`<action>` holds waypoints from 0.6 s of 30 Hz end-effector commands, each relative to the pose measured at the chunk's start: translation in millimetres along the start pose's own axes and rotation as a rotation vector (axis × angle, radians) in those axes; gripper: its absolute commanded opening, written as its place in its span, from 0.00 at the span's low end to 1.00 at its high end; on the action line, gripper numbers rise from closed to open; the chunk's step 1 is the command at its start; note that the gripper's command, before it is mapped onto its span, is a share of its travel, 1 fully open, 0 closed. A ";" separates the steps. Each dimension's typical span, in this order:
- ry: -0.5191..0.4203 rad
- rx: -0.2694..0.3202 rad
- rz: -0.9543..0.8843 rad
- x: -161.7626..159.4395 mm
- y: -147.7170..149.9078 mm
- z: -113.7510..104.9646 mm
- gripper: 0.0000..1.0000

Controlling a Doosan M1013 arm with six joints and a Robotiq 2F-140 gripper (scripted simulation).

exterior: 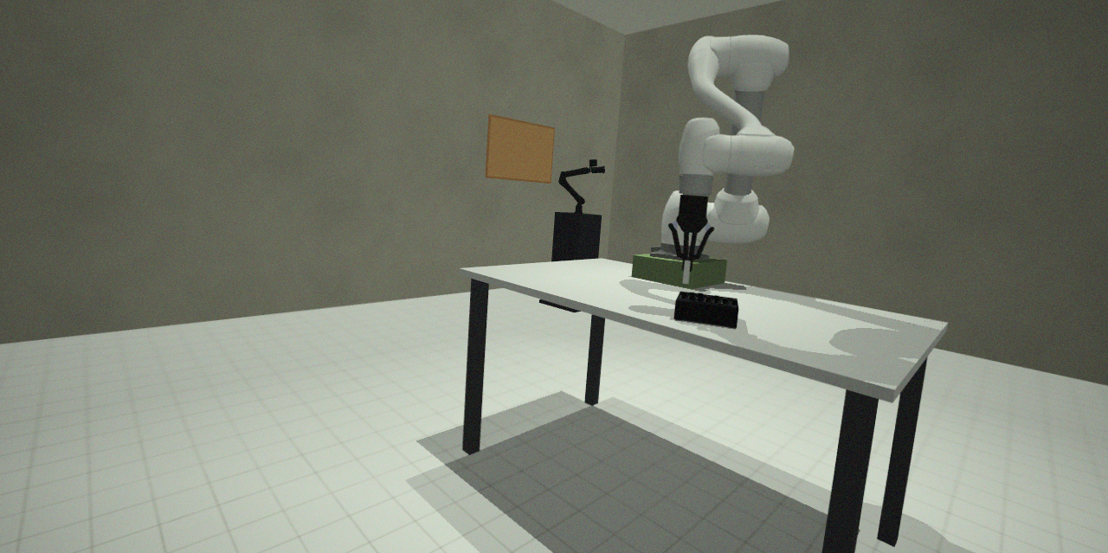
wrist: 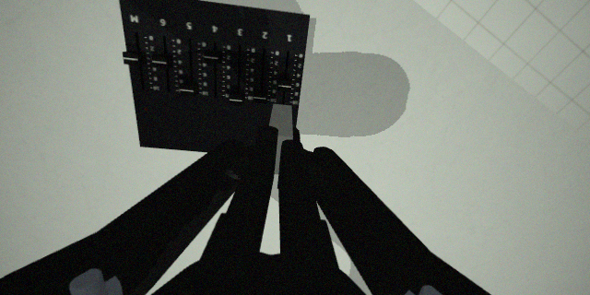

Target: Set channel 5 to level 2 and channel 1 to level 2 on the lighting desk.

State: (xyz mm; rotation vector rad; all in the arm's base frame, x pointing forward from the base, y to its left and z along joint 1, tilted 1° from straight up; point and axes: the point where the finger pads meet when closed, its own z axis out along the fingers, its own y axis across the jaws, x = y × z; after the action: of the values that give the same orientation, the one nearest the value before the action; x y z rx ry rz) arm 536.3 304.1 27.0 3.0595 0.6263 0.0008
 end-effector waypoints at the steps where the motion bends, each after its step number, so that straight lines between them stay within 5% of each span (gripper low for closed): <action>1: 0.000 0.000 0.000 0.0 0.1 2.7 0.10; 18: 0.000 0.000 0.000 -0.1 0.5 14.8 0.10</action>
State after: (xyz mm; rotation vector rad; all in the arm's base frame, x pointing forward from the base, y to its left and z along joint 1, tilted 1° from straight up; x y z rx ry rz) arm 536.5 303.3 12.9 3.0595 0.6263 0.0008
